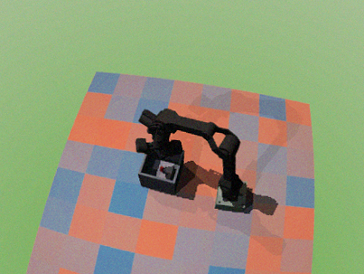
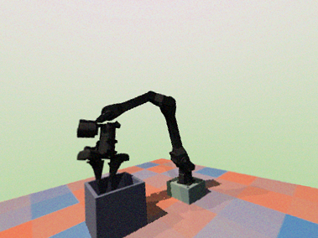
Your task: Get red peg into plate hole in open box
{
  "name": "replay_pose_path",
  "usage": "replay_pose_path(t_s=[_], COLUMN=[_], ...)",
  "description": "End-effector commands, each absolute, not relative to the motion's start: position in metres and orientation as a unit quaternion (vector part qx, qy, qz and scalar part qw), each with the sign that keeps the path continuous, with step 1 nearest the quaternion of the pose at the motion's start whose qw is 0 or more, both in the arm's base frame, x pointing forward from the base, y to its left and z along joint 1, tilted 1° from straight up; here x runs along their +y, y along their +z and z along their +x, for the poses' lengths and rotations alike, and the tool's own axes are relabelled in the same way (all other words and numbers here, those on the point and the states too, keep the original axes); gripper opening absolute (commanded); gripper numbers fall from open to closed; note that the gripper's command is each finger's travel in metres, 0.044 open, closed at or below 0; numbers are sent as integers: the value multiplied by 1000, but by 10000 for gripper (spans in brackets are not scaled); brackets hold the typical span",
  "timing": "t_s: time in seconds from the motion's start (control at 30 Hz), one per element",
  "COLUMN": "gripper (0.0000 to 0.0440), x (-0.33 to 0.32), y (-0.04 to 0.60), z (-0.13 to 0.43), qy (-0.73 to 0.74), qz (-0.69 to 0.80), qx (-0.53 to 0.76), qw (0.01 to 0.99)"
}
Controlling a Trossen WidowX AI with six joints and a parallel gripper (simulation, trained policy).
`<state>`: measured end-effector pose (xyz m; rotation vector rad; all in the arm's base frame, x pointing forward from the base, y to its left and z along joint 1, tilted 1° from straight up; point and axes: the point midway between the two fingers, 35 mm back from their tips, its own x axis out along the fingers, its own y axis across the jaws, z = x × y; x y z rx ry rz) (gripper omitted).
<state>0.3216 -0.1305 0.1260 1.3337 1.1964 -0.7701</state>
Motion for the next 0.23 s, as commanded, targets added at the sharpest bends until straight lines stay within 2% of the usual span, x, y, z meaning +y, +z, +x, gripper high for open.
replay_pose_path(t_s=[0.0, 0.2], gripper=[207, 182], x=[-136, -145], y=[141, 156], z=[327, 333], qy=[-310, -289], qz=[571, 571], qx=[498, 486], qw=[574, 595])
